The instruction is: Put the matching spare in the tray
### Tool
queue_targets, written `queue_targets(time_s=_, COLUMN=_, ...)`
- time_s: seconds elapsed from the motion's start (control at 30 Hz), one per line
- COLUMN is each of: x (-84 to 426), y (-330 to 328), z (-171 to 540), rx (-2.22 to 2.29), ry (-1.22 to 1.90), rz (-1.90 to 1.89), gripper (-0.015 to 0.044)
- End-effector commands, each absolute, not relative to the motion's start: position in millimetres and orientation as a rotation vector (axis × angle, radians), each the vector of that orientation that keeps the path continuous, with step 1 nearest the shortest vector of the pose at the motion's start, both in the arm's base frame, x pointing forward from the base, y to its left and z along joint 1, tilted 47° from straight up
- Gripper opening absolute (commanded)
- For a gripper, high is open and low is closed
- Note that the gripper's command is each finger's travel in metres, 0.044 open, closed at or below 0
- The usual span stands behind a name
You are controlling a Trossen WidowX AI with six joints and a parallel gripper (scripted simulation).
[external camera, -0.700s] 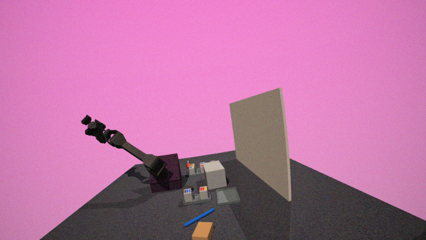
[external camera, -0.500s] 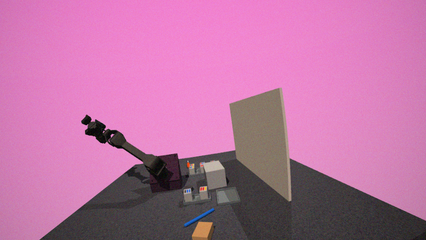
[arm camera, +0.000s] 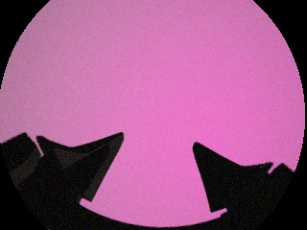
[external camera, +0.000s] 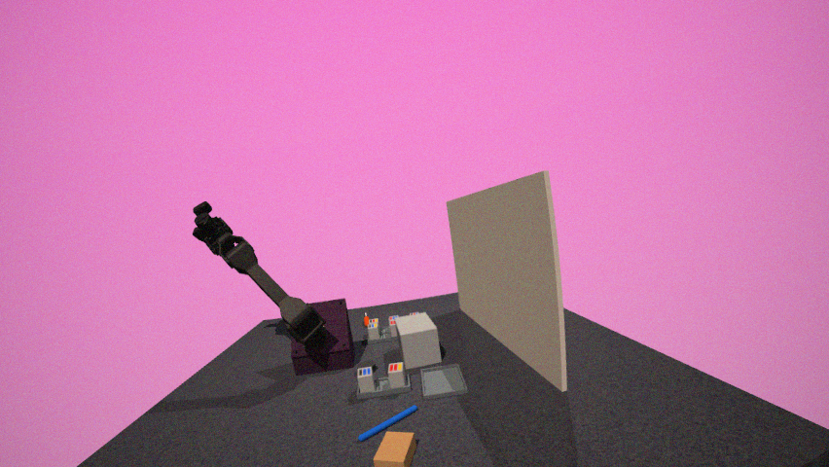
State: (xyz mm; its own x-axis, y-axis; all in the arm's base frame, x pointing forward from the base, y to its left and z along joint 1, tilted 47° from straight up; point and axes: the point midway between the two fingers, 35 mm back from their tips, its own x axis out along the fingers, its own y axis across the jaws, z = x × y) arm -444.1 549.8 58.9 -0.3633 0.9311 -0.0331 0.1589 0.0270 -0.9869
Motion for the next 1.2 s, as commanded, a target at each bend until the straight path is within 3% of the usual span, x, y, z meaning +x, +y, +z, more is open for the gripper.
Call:
queue_targets(time_s=0.0, x=-381.2, y=588.0, z=50.5, rx=-1.223, ry=-1.427, rz=1.43, gripper=0.044)
queue_targets(time_s=0.6, x=-120.2, y=656.9, z=24.4, rx=-1.429, ry=-0.587, rz=1.388, gripper=0.044)
queue_targets(time_s=1.17, x=125.2, y=593.7, z=15.9, rx=-1.375, ry=0.196, rz=1.05, gripper=0.044)
